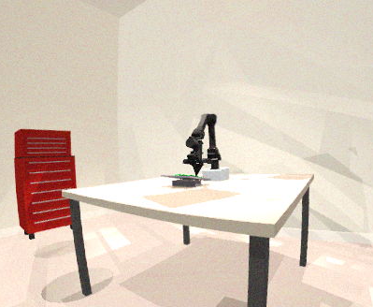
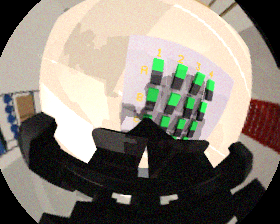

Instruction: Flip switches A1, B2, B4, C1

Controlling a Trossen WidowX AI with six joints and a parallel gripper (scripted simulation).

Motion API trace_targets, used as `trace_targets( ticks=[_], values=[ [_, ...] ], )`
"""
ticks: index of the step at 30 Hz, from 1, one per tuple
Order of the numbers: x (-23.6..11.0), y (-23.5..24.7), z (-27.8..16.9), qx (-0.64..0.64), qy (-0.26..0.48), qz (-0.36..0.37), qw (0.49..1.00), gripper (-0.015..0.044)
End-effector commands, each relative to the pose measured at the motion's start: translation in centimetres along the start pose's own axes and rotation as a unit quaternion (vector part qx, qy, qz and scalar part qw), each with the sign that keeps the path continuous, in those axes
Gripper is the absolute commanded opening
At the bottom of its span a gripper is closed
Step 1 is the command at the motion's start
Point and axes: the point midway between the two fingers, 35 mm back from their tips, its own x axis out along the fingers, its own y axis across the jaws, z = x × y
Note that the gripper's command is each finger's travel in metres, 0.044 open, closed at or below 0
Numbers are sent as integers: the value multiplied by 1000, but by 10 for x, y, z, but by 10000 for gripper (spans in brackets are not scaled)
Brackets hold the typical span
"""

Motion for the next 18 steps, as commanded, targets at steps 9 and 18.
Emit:
trace_targets(
  ticks=[9,18],
  values=[
    [2,-1,0,2,-1,-2,1000,0],
    [3,-1,1,2,-1,-2,1000,0]
  ],
)
